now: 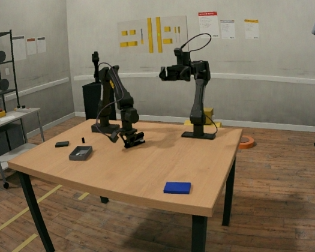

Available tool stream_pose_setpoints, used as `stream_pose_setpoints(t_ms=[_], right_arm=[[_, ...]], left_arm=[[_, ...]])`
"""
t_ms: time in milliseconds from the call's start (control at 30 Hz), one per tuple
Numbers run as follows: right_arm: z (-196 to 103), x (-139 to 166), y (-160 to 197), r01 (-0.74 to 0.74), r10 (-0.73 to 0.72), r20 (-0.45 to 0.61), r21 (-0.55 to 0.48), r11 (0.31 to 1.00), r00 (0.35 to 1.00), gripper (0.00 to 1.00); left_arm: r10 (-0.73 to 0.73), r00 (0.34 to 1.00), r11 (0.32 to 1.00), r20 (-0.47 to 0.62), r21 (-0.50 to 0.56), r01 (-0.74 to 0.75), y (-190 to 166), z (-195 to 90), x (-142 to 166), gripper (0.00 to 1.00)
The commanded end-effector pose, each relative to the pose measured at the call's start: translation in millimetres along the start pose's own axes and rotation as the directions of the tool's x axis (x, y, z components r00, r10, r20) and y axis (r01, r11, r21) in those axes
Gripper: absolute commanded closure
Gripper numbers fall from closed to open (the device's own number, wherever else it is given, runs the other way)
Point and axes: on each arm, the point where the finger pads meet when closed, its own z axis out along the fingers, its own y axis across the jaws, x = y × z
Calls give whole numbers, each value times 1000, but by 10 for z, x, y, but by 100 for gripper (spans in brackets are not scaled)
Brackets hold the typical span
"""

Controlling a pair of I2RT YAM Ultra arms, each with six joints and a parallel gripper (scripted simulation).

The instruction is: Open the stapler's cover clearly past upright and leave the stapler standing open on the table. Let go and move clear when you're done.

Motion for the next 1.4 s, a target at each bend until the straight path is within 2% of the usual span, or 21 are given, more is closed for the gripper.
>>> stream_pose_setpoints(t_ms=[0, 233, 433, 467, 500, 833, 900, 1133, 1300, 1367], right_arm=[[-16, -32, 18, -6, 6, 8, -9, 1000, 1000, 55], [16, -17, -14, -13, 13, 7, 0, 1000, 1000, 60], [16, -16, -23, -7, 7, 7, 4, 1000, 1000, 68], [-16, -21, 17, -6, 6, 8, -9, 1000, 1000, 79], [-16, -21, 17, -6, 6, 8, -9, 1000, 1000, 68], [-16, -21, 17, -6, 6, 8, -9, 1000, 1000, 67], [-16, -21, 17, -6, 6, 8, -9, 1000, 1000, 67], [-16, -21, 17, -6, 6, 8, -9, 1000, 1000, 67], [-16, -21, 17, -6, 6, 8, -9, 1000, 1000, 67], [-16, -21, 17, -6, 6, 8, -9, 1000, 1000, 67]], left_arm=[[-3, 1000, 1000, 10, 8, 3, -12, -4, -23, 0], [-3, 1000, 1000, 10, 8, 3, -12, -4, -23, 0], [-3, 1000, 1000, 10, 8, 3, -12, -4, -23, 0], [-3, 1000, 1000, 10, 8, 3, -12, -4, -23, 0], [-3, 1000, 1000, 10, 8, 3, -12, -4, -23, 0], [140, 983, 983, 122, 105, -153, -241, -145, -61, 0], [210, 964, 961, 163, 149, -235, -365, -244, 37, 0], [396, 882, 844, 254, 278, -459, -747, -628, 678, 0], [508, 793, 716, 337, 347, -606, -1010, -892, 1126, 0], [508, 793, 716, 337, 347, -606, -1010, -892, 1126, 0]])
